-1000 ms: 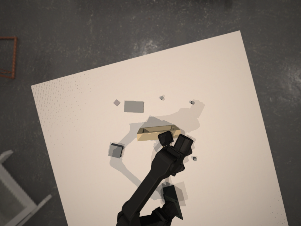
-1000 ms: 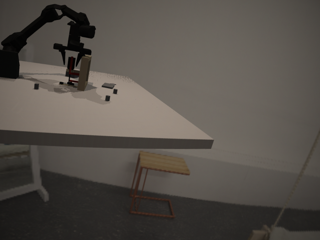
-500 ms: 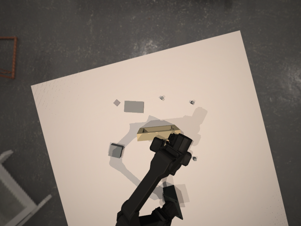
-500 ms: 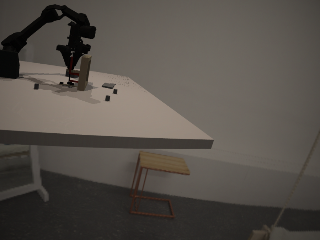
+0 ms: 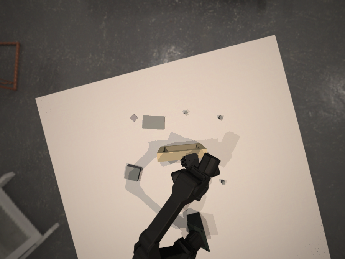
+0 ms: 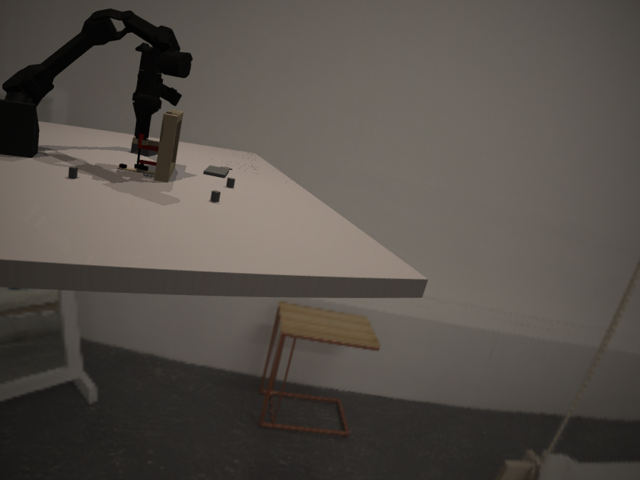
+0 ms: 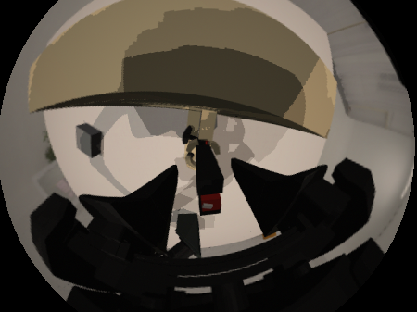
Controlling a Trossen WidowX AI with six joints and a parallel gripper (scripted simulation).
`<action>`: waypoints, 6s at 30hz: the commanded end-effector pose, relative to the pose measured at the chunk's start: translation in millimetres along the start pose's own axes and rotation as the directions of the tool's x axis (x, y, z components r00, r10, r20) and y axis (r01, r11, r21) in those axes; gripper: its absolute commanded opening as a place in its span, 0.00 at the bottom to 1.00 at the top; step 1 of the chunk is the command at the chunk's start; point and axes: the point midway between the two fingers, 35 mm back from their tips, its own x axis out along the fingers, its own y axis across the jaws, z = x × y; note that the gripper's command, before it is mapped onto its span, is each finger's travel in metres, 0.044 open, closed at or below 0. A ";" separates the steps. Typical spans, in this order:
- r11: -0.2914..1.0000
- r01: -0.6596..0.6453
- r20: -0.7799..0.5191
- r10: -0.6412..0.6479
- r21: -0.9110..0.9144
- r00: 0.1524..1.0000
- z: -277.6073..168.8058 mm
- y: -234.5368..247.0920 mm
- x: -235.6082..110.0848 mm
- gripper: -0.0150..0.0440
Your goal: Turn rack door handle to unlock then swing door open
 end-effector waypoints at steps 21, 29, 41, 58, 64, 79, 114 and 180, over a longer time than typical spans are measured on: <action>0.354 0.003 0.004 0.002 -0.935 1.000 0.8 0.2 0.0 0.74; 0.040 0.004 0.004 0.002 -0.999 1.000 0.8 0.3 0.0 0.74; 0.040 0.004 0.004 0.002 -0.999 1.000 0.8 0.3 0.0 0.72; 0.040 0.004 0.004 0.002 -0.999 1.000 0.8 0.3 0.0 0.53; 0.040 0.004 0.004 0.002 -0.999 1.000 0.8 0.3 0.0 0.46; 0.040 0.004 0.004 0.002 -0.999 1.000 0.8 0.3 0.0 0.29; 0.630 0.000 0.002 0.003 -0.777 1.000 -27.8 26.3 0.4 0.28; 0.980 -0.010 0.001 0.010 0.197 1.000 -44.9 160.0 0.1 0.28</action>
